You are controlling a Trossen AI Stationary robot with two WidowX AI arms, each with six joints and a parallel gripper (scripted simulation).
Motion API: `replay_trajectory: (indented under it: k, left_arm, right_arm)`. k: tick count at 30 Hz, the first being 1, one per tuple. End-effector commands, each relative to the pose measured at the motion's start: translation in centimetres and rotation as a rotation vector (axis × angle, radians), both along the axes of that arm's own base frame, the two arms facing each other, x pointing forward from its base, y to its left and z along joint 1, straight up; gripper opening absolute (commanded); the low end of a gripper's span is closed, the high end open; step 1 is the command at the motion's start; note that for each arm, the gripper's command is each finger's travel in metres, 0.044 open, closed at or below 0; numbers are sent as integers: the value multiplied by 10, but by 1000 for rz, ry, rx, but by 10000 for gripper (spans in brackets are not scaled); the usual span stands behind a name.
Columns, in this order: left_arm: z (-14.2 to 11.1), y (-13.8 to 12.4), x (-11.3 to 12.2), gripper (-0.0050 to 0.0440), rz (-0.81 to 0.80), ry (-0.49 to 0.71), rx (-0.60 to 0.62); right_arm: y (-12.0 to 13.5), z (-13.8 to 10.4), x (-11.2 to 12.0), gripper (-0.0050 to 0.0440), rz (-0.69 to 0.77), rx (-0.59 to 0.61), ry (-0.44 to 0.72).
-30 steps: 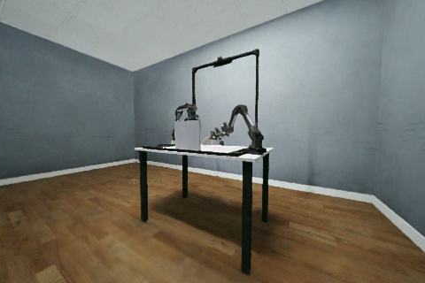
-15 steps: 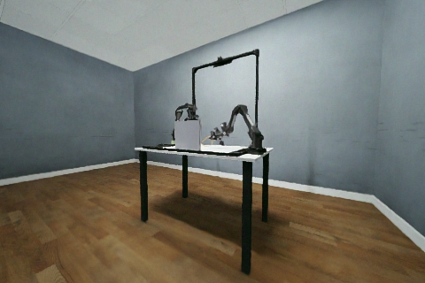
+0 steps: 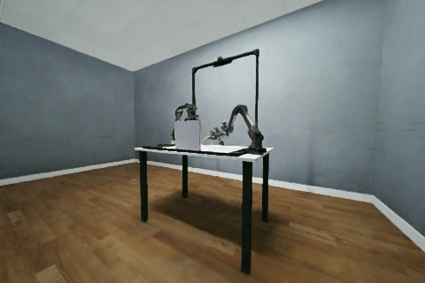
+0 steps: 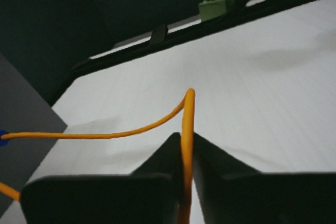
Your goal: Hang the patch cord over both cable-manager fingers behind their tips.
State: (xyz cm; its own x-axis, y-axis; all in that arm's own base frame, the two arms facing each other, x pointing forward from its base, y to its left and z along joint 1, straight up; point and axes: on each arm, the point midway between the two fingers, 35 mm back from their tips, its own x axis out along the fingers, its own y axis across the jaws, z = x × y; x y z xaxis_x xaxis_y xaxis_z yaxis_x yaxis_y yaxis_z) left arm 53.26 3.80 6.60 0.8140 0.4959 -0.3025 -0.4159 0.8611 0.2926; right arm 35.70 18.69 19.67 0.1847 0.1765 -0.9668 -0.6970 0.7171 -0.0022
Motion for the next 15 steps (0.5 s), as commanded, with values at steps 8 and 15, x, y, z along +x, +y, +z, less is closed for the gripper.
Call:
replay_trajectory:
  k: [8, 15]
  left_arm:
    - [20, 2, 7, 25, 4, -41, -10]
    - [22, 3, 8, 25, 6, -44, -12]
  right_arm:
    - [-2, 13, -2, 440, 0, 18, -30]
    - [-2, 13, -2, 440, 0, 18, -30]
